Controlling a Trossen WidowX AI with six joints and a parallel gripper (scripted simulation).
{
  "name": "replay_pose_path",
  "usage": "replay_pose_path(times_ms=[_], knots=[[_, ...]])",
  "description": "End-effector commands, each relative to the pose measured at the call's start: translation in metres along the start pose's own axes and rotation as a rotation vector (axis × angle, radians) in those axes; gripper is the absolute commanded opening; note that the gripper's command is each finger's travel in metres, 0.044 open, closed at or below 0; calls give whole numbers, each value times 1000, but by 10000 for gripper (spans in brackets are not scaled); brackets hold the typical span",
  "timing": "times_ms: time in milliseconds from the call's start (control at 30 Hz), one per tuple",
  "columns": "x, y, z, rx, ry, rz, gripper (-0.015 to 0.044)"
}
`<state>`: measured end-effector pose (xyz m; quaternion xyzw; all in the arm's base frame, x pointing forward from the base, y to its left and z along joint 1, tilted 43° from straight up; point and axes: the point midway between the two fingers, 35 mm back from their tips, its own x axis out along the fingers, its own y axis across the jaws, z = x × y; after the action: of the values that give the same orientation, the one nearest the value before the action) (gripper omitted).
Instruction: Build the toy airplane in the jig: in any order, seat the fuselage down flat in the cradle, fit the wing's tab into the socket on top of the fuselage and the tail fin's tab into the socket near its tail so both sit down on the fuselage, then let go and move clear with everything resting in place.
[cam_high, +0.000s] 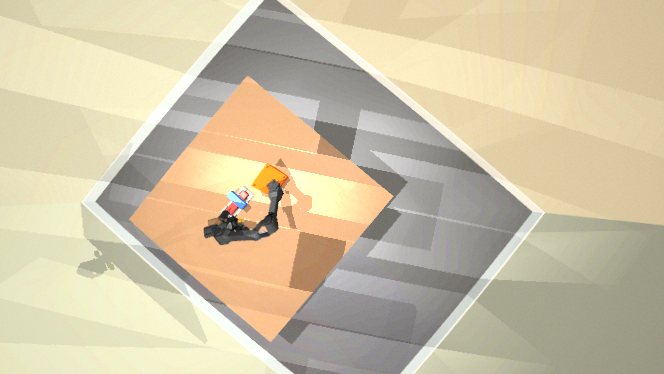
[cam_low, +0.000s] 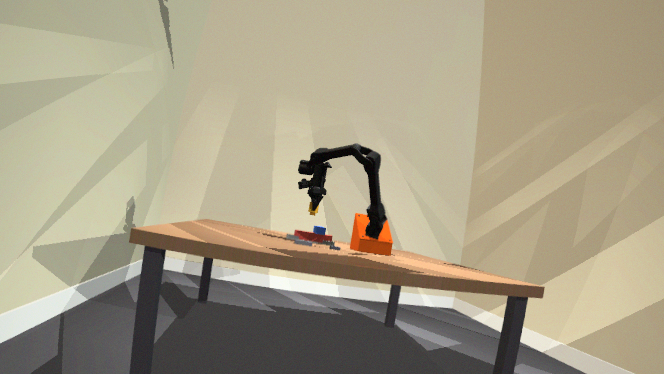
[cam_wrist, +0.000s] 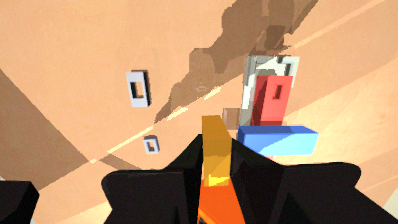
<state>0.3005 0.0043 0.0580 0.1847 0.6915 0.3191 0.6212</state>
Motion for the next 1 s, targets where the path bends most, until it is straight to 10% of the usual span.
replay_pose_path(times_ms=[0, 967], knots=[[4, -11, 3, 1, 7, 0, 0], [31, -95, 24, 24, 7, -2, 0]])
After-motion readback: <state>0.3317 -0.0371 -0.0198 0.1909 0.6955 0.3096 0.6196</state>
